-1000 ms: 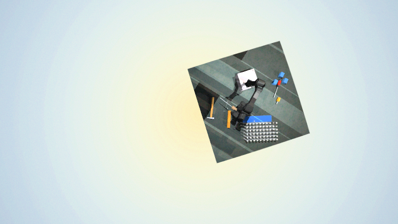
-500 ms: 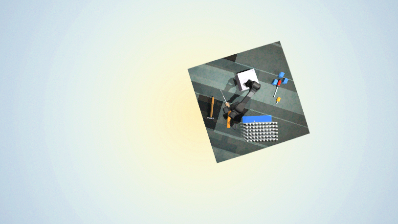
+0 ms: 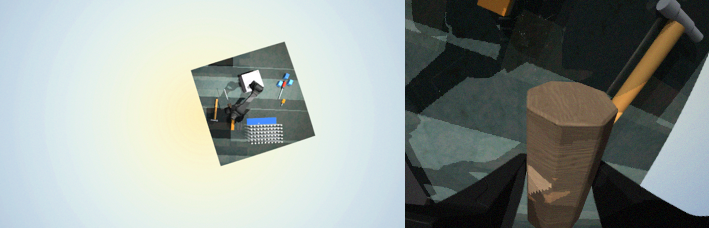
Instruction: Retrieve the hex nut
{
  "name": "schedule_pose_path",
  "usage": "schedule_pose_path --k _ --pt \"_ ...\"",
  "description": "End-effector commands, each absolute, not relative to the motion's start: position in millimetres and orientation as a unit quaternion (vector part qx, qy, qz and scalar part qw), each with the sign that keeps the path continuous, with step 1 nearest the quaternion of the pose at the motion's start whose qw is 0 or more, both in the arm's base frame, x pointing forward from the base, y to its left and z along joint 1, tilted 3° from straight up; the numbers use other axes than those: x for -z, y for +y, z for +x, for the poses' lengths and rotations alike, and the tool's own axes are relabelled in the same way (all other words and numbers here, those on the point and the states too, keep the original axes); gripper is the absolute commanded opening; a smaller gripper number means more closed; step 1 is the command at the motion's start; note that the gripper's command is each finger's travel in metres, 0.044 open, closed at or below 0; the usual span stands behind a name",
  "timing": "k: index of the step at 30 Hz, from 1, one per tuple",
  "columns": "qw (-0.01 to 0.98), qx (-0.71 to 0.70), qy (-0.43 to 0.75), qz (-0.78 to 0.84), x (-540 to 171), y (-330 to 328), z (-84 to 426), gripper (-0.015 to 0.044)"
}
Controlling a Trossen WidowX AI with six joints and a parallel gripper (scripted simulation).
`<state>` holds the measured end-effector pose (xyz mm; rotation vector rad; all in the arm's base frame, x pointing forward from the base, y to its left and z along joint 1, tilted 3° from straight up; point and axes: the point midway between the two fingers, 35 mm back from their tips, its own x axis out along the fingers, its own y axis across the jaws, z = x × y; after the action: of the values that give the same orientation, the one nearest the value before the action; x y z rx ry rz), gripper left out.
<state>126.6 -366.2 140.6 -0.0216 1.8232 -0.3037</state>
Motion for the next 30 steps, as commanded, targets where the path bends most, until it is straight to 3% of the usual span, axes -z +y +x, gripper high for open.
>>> schedule_pose_path --k 1,30 --pt "0.599 0.133 0.79 -0.008 -135 -368 126 0.0" --pt "0.599 0.133 0.789 -0.008 -101 -376 129 0.0"
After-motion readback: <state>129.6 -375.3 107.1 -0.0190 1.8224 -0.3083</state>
